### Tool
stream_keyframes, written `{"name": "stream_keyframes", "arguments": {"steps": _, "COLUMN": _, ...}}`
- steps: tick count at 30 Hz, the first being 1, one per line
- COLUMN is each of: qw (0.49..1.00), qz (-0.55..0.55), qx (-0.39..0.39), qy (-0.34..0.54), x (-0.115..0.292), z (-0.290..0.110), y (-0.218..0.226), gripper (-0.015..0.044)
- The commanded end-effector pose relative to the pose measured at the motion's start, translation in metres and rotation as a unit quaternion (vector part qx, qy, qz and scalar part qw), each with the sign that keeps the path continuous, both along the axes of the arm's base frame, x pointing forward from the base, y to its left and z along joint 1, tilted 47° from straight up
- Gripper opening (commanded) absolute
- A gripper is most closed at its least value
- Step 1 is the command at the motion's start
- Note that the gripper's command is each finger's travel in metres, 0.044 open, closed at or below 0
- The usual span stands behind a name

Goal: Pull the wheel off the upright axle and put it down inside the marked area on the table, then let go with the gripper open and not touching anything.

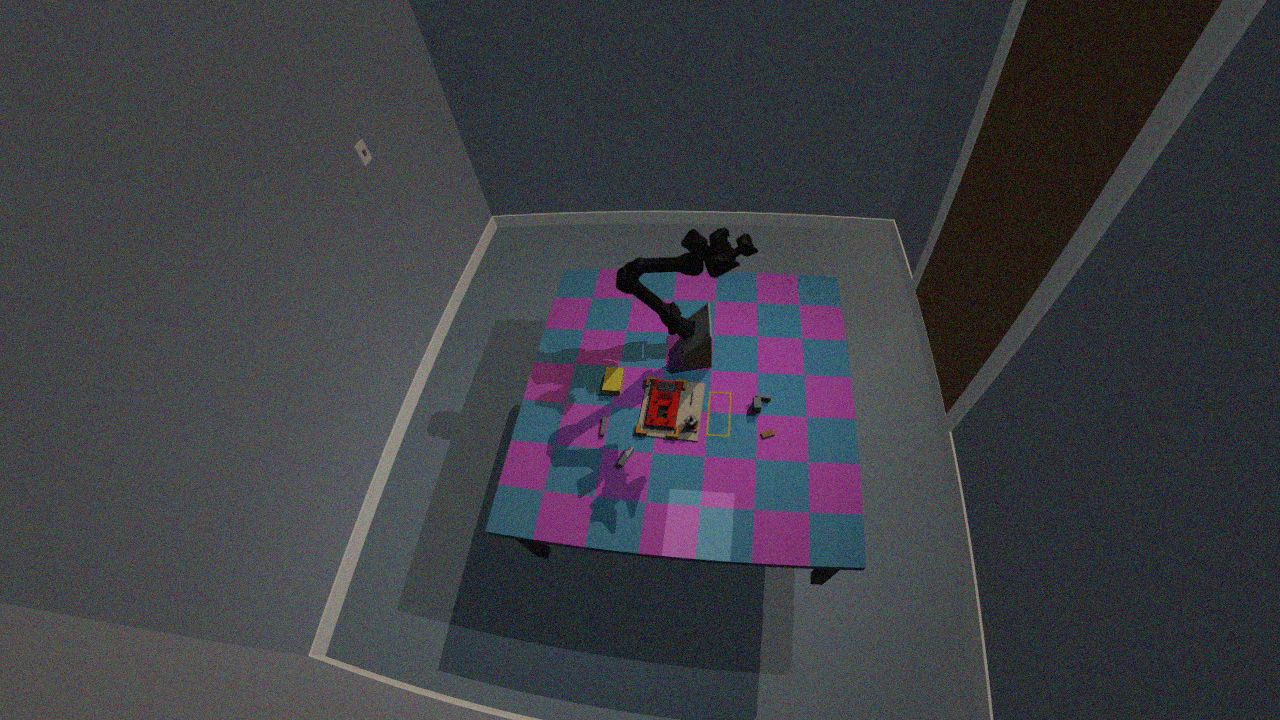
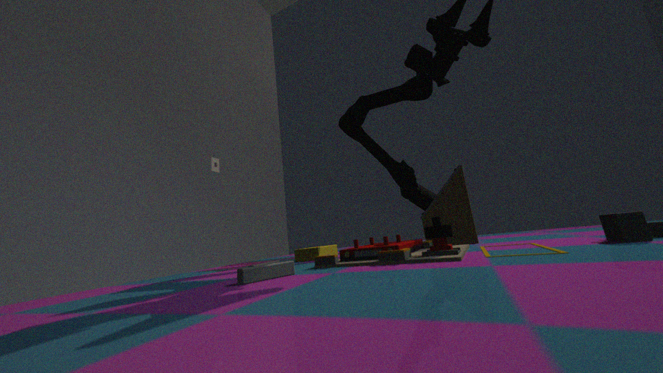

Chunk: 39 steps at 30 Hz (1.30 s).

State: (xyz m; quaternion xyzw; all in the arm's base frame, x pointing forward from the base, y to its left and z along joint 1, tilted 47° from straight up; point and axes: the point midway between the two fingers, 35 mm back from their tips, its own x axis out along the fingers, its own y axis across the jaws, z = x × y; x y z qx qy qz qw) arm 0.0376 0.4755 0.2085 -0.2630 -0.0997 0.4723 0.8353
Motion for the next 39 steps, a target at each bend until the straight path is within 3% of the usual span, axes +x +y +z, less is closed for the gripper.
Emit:
{"name": "stream_keyframes", "arguments": {"steps": 1, "qw": 1.0, "qz": -0.001, "qx": -0.001, "qy": 0.001, "x": 0.001, "z": -0.001, "y": 0.0, "gripper": 0.0374}}
{"name": "stream_keyframes", "arguments": {"steps": 4, "qw": 1.0, "qz": -0.022, "qx": -0.014, "qy": 0.013, "x": 0.019, "z": -0.008, "y": 0.0, "gripper": 0.03}}
{"name": "stream_keyframes", "arguments": {"steps": 12, "qw": 0.98, "qz": -0.157, "qx": -0.106, "qy": 0.064, "x": 0.122, "z": -0.059, "y": -0.024, "gripper": 0.03}}
{"name": "stream_keyframes", "arguments": {"steps": 22, "qw": 0.929, "qz": -0.284, "qx": -0.198, "qy": 0.127, "x": 0.207, "z": -0.113, "y": -0.078, "gripper": 0.03}}
{"name": "stream_keyframes", "arguments": {"steps": 31, "qw": 0.837, "qz": -0.421, "qx": -0.266, "qy": 0.228, "x": 0.274, "z": -0.162, "y": -0.166, "gripper": 0.03}}
{"name": "stream_keyframes", "arguments": {"steps": 39, "qw": 0.678, "qz": -0.591, "qx": -0.3, "qy": 0.318, "x": 0.314, "z": -0.184, "y": -0.279, "gripper": 0.03}}
